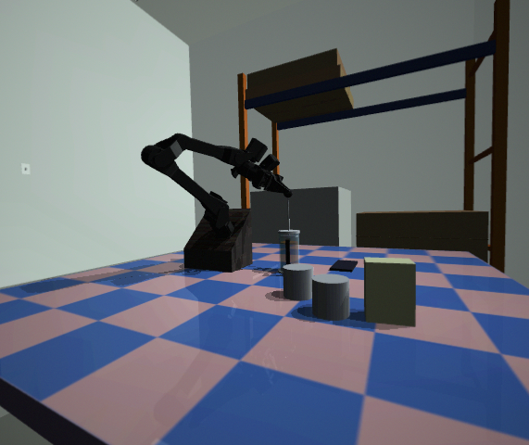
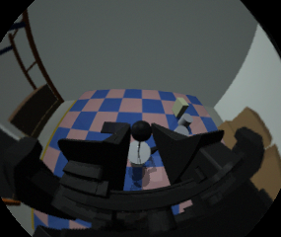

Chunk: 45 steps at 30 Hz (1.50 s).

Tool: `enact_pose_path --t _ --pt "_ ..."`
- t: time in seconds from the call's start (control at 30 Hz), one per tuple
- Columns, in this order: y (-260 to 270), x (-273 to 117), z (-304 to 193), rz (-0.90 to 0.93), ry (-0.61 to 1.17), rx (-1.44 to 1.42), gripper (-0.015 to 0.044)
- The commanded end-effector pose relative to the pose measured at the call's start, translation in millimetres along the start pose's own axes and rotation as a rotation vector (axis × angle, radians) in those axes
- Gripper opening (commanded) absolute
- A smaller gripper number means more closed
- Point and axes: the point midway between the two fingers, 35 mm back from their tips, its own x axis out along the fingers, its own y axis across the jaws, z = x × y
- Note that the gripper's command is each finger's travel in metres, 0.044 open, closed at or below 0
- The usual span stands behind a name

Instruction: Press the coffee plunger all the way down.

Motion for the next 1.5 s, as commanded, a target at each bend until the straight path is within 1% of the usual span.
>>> enact_pose_path --t 0.0,1.47 --pt "0 0 0 0.001 0.000 -0.001 0.0121" --pt "14 46 -52 0.012 0.014 0.002 0.0121"
